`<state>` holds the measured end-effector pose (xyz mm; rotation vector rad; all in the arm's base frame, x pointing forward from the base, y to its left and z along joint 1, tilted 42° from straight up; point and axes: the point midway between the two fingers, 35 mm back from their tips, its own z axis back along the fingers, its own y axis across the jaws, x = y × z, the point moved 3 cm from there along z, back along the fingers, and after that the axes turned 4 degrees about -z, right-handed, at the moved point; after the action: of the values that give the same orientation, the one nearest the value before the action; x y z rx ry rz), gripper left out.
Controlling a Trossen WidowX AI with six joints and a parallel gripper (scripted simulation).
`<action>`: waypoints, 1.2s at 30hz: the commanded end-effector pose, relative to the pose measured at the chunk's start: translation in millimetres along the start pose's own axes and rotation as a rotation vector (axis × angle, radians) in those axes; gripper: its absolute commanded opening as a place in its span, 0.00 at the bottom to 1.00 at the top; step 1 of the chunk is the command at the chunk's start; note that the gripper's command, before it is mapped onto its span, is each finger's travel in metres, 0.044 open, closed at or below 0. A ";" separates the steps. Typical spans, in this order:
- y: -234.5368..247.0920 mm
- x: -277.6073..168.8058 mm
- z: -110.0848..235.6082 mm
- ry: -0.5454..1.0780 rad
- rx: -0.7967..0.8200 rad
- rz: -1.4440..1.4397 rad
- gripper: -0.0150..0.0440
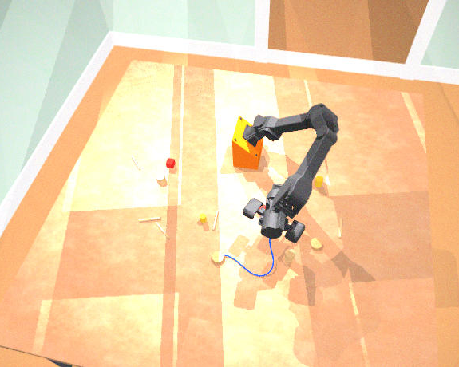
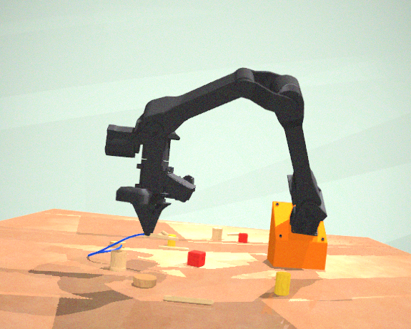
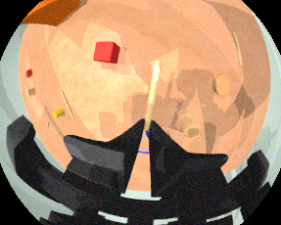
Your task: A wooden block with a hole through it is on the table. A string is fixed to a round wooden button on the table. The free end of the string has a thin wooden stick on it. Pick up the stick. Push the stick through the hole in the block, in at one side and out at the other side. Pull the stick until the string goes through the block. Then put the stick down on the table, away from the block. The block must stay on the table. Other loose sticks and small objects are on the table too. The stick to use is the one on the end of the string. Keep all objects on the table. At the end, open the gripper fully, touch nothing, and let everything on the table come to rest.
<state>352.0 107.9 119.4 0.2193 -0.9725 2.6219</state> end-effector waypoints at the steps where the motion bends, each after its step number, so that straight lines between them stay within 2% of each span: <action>1: 2.5 -5.4 1.0 0.004 0.003 0.000 0.25; 36: 23.8 -43.3 0.9 0.006 0.004 -0.020 0.25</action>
<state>380.9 82.9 96.6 0.2258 -0.9630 2.6039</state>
